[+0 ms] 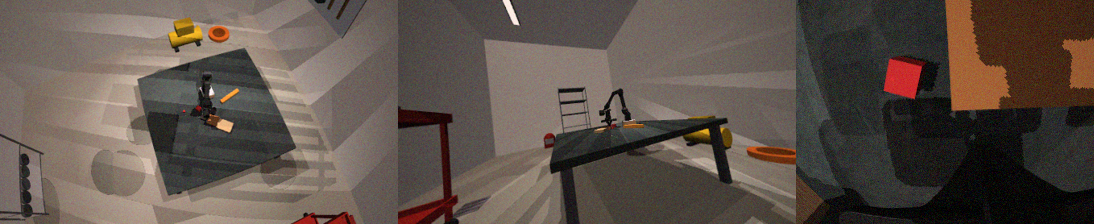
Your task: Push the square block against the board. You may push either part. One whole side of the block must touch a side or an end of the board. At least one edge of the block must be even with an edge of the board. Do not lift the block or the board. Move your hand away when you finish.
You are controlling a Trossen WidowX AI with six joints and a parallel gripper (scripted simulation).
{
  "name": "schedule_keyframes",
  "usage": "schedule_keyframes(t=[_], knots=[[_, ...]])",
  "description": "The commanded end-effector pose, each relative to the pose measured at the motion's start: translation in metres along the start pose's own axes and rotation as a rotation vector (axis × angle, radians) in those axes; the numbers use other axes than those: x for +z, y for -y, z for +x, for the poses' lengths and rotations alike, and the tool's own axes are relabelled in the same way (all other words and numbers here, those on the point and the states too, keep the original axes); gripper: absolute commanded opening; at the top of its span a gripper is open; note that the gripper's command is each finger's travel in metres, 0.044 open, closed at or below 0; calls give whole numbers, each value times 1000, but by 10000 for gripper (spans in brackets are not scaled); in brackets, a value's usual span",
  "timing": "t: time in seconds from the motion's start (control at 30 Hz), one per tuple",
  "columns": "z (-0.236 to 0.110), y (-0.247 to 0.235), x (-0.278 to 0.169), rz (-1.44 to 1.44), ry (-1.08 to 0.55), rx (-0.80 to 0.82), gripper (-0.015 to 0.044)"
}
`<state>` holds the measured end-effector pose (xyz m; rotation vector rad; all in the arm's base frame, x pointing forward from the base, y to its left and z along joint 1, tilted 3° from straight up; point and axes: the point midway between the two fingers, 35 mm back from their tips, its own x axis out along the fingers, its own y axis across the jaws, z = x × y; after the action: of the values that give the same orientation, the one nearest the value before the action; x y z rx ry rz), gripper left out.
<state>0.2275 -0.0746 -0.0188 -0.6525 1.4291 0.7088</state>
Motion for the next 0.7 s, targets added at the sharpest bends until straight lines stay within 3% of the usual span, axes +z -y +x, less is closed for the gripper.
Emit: schedule_keyframes(t=[0.0,0.67], knots=[[9,-1,0,-3,3,0,0],[9,1,16,-3,4,0,0]])
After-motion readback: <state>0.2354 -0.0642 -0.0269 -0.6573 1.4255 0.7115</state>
